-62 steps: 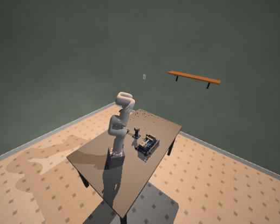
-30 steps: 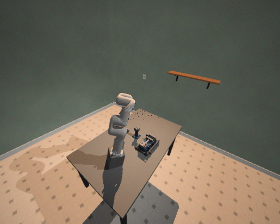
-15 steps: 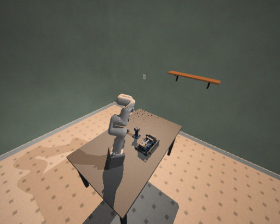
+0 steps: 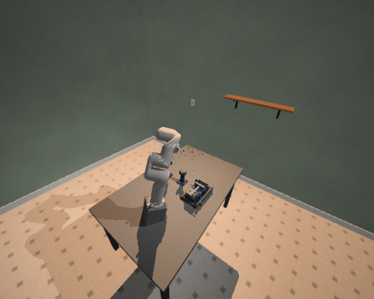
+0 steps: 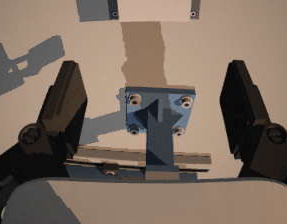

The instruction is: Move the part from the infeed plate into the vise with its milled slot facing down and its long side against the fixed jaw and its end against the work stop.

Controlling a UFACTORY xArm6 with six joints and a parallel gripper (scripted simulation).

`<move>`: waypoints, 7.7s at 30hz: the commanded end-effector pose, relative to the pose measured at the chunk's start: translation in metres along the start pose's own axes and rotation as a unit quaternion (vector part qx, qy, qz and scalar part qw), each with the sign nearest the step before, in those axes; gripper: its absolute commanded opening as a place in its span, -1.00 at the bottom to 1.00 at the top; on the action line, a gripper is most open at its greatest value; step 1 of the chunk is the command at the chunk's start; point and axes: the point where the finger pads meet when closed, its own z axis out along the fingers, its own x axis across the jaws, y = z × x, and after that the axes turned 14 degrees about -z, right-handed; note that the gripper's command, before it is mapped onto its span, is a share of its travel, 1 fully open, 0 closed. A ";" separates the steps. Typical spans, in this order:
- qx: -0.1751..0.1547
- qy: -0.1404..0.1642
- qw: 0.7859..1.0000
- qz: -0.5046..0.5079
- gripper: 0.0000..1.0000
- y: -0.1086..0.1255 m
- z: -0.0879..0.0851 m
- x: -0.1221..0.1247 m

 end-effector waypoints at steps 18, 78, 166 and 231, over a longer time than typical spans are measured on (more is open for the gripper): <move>0.000 0.001 1.000 0.000 0.78 0.000 0.044 0.001; 0.000 0.001 1.000 0.000 0.78 0.000 0.109 0.002; 0.000 0.001 1.000 0.000 -1.00 0.000 0.069 0.001; 0.000 0.001 1.000 0.000 -1.00 -0.001 -0.100 0.000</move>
